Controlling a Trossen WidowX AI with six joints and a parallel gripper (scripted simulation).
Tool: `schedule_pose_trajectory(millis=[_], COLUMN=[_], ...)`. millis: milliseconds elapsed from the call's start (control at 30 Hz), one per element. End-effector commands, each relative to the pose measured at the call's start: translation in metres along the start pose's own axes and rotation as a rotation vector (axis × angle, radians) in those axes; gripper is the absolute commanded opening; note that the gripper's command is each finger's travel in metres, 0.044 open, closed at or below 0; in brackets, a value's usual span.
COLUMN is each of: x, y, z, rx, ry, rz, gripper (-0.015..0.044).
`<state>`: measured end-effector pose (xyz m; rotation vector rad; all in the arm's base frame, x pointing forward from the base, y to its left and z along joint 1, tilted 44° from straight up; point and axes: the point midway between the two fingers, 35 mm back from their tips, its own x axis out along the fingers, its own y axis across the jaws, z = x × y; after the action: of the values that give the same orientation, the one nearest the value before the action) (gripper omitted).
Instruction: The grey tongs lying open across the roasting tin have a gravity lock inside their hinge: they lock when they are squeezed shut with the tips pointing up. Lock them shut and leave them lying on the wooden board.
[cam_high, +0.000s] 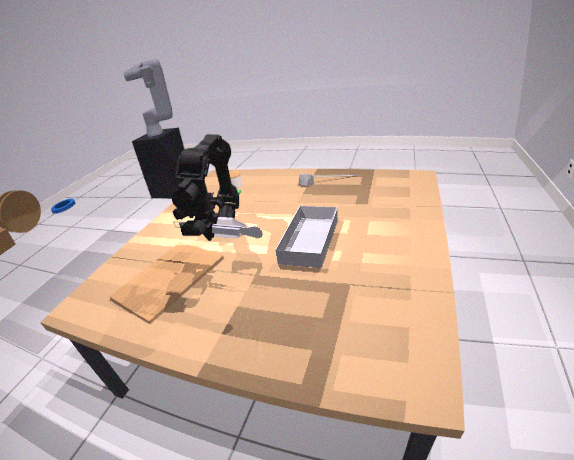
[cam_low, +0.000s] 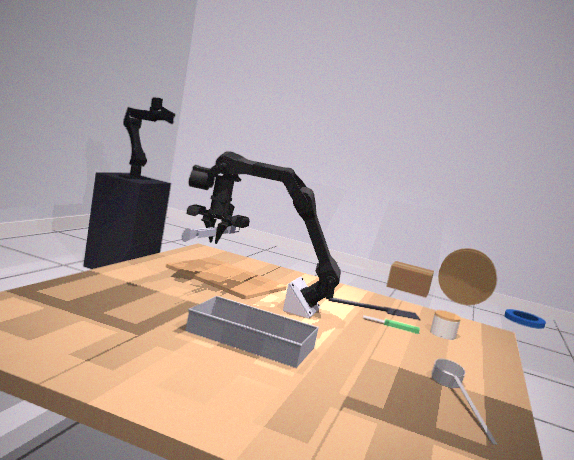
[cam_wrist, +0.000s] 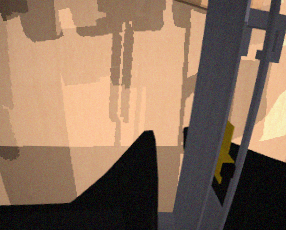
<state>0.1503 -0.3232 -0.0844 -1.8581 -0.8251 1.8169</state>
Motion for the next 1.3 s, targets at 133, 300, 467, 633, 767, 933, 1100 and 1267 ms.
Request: schedule_pose_trajectory(millis=[133,300,467,633,767,933,1100,1267], x=[-0.003,-0.004,-0.005,-0.005,-0.006,-0.006,-0.006,-0.006], y=[0.005,0.007,0.008,0.010,0.011,0.012,0.014,0.015], z=[0.014,0.023,0.031,0.039,0.046,0.055,0.064,0.072], rx=[-0.253,-0.413,-0.573,-0.733,-0.860,-1.020,-1.180,-1.340], ry=[-0.004,-0.007,-0.010,-0.013,-0.016,-0.019,-0.022,-0.024], rz=[0.010,0.010,0.011,0.010,0.010,0.008,0.006,0.003], gripper=[-0.0150,-0.0150,-0.0150,-0.0150,-0.0150,-0.0150,-0.0150,-0.0150])
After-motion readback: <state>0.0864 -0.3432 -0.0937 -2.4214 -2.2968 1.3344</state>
